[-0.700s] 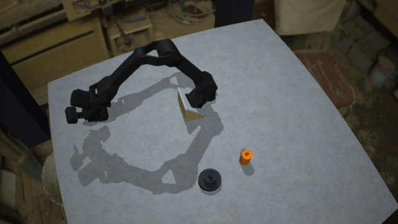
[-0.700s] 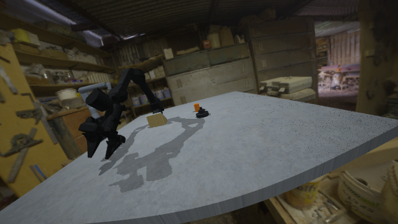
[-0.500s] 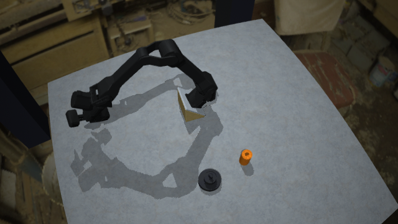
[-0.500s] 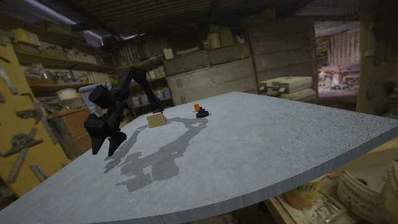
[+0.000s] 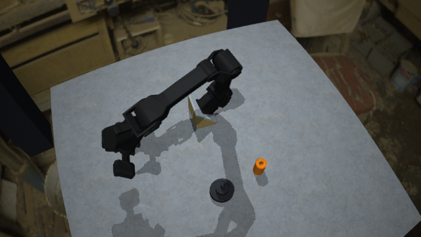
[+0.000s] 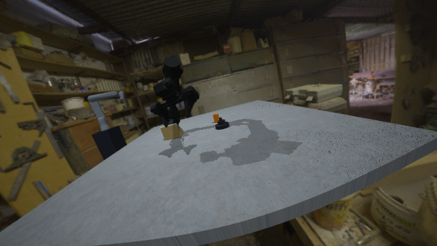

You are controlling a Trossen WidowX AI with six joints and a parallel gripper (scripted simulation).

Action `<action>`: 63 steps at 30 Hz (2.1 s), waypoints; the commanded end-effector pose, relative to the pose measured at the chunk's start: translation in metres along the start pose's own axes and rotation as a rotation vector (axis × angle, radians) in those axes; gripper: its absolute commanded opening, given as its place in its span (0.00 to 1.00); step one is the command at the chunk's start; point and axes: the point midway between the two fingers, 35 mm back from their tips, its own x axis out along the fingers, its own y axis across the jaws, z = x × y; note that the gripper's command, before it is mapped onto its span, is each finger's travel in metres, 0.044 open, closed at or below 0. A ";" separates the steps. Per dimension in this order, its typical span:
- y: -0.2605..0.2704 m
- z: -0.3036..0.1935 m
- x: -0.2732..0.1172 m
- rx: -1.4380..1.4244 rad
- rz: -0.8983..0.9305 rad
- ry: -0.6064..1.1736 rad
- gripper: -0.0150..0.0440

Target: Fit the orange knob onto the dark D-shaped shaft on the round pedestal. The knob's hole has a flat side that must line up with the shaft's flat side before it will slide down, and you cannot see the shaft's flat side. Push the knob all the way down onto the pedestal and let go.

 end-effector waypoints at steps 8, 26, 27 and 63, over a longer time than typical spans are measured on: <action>0.078 -0.154 -0.082 -0.761 0.127 0.223 1.00; 0.039 -0.408 -0.219 -1.849 0.485 0.582 1.00; 0.038 -0.410 -0.220 -1.860 0.491 0.587 1.00; 0.031 -0.440 -0.183 -1.861 0.492 0.585 1.00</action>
